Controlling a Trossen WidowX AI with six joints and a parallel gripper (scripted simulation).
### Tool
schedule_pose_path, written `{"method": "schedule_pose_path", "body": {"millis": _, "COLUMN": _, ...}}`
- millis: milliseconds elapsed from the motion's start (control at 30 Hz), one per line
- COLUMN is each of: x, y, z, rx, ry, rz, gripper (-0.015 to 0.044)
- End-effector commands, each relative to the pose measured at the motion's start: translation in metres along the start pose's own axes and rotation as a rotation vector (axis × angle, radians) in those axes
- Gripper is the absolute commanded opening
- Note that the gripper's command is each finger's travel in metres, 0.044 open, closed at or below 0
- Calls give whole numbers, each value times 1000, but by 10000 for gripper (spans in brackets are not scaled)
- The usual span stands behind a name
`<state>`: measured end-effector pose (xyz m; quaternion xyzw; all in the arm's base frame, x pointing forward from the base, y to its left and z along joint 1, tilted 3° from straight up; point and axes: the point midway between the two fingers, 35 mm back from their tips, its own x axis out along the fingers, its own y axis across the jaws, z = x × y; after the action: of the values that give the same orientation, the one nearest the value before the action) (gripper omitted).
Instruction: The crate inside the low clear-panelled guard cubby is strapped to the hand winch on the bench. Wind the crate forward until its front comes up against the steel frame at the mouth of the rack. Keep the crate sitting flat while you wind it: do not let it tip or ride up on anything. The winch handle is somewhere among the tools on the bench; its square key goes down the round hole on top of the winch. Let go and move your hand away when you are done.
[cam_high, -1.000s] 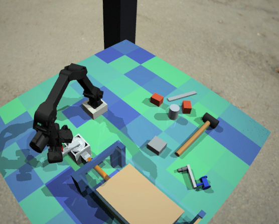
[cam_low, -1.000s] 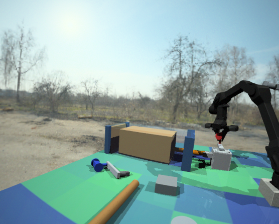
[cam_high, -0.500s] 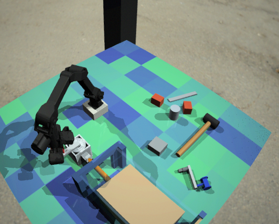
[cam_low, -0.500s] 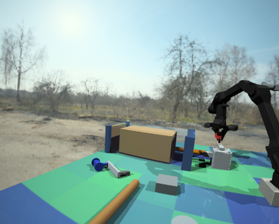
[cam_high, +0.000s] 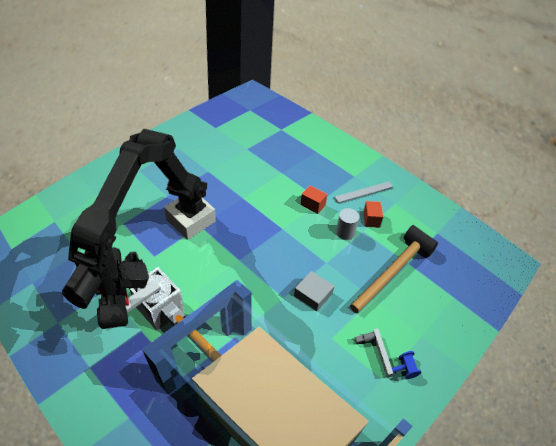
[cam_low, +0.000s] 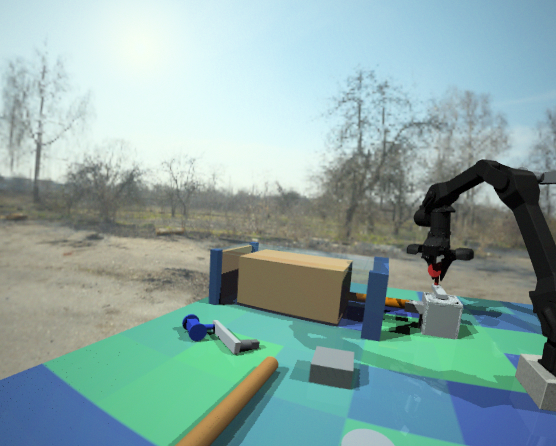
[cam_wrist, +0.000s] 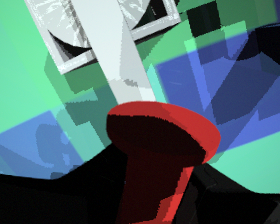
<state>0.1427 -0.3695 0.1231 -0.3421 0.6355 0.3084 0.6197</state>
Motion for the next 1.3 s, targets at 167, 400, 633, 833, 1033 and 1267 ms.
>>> {"method": "schedule_pose_path", "body": {"millis": 167, "x": -1, "y": -23, "z": 23, "rx": -49, "ry": -37, "rz": -50, "gripper": 0}}
{"method": "schedule_pose_path", "body": {"millis": 400, "x": -2, "y": -27, "z": 28, "rx": -49, "ry": -37, "rz": -50, "gripper": 0}}
{"method": "schedule_pose_path", "body": {"millis": 633, "x": -2, "y": -32, "z": 36, "rx": -49, "ry": -38, "rz": -51, "gripper": 0}}
{"method": "schedule_pose_path", "body": {"millis": 833, "x": -3, "y": -36, "z": 42, "rx": -49, "ry": -39, "rz": -51, "gripper": 0}}
{"method": "schedule_pose_path", "body": {"millis": 1033, "x": -3, "y": -39, "z": 50, "rx": -49, "ry": -39, "rz": -52, "gripper": 0}}
{"method": "schedule_pose_path", "body": {"millis": 1267, "x": -3, "y": -42, "z": 55, "rx": -49, "ry": -40, "rz": -52, "gripper": 0}}
